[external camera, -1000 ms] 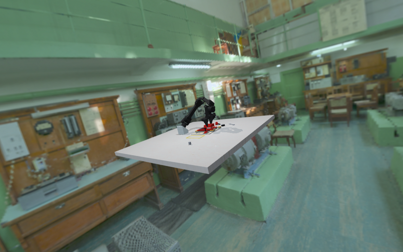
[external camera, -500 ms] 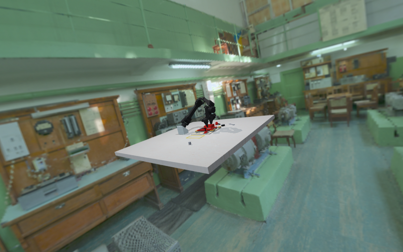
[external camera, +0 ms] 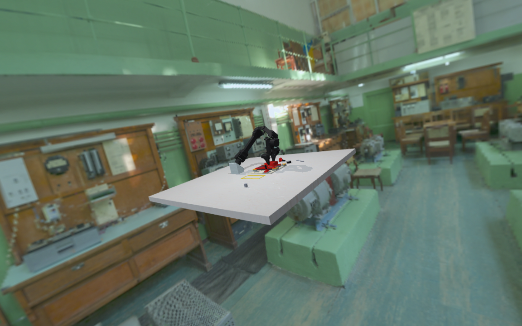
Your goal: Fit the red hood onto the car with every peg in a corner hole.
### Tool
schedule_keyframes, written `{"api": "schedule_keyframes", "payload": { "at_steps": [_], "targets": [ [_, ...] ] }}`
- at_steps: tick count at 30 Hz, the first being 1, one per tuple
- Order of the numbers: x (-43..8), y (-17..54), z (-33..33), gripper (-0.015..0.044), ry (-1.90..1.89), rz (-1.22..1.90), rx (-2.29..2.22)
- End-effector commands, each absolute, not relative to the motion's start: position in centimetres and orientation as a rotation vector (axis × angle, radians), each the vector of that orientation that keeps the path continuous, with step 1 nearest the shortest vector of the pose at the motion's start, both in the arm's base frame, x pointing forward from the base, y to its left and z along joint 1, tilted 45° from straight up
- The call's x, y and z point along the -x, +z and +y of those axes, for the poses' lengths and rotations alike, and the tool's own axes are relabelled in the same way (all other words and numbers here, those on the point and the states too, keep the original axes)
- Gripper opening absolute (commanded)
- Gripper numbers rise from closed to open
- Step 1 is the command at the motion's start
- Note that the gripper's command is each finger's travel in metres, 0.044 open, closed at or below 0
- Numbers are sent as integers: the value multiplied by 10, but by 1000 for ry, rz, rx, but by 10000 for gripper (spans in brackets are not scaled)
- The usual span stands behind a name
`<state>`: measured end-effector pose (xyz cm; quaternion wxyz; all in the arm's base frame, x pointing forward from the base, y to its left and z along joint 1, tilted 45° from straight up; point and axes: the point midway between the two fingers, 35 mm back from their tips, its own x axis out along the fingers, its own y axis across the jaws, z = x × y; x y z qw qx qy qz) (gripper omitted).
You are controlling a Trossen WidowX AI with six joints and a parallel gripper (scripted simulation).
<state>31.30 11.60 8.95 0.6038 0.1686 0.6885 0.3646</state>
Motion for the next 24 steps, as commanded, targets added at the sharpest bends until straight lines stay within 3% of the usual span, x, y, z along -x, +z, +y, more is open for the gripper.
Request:
{"api": "schedule_keyframes", "payload": {
  "at_steps": [1,9,24],
  "targets": [
    [-313,89,117,0,842,1593,-394],
    [-313,89,117,0,845,1594,-389],
    [-313,88,117,394,845,1594,-389]
  ]
}}
